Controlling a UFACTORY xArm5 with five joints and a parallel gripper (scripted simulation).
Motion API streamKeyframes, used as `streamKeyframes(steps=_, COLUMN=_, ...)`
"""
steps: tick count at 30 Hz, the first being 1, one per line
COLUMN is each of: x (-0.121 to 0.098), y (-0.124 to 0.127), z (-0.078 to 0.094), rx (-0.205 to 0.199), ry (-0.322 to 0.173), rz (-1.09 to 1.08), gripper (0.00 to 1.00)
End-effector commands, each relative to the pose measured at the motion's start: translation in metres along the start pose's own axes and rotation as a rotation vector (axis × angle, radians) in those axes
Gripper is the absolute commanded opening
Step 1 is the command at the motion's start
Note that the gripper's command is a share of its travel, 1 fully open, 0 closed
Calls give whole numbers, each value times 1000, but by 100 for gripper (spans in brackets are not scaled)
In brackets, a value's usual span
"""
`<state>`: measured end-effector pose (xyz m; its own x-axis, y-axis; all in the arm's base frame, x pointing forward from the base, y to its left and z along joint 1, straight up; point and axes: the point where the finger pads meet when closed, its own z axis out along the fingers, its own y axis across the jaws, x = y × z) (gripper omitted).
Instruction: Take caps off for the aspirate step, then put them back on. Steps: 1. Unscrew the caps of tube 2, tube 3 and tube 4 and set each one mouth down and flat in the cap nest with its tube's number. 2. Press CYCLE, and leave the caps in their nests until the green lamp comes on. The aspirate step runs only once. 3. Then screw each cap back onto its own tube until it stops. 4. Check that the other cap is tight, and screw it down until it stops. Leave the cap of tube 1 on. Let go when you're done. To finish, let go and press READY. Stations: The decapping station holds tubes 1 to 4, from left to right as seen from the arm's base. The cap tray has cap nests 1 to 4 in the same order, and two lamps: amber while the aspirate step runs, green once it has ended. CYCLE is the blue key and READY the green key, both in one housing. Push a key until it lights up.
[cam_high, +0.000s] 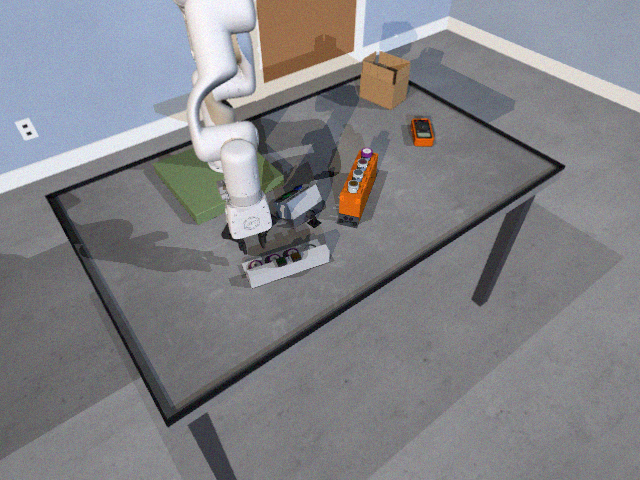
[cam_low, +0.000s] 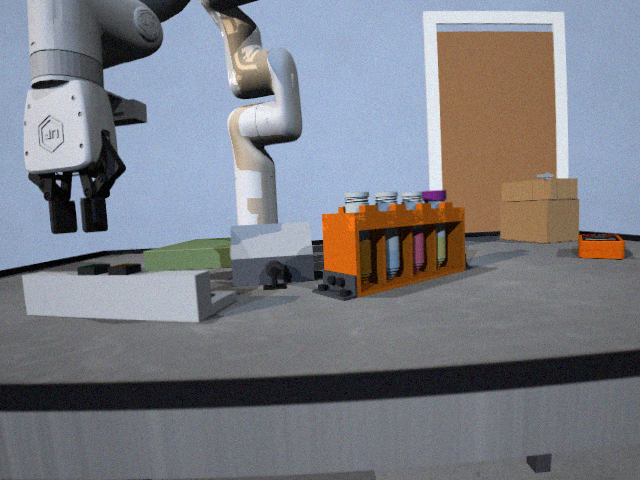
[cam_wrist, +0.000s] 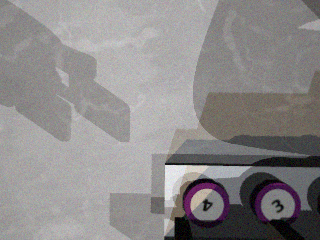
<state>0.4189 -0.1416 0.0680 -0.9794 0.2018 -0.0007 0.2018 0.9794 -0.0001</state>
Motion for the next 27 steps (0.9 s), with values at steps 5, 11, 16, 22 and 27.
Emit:
streamKeyframes(steps=5, x=0, y=0, z=-44, rx=0, ry=-2, rz=0, gripper=46)
streamKeyframes(steps=11, x=0, y=0, z=-67, rx=0, ry=-2, rz=0, gripper=46)
streamKeyframes(steps=16, x=0, y=0, z=-67, rx=0, ry=-2, rz=0, gripper=46)
streamKeyframes(steps=22, x=26, y=27, z=-60, rx=0, ry=-1, rz=359, gripper=0)
streamKeyframes(steps=27, x=39, y=41, z=-56, rx=0, ry=0, rz=562, gripper=0)
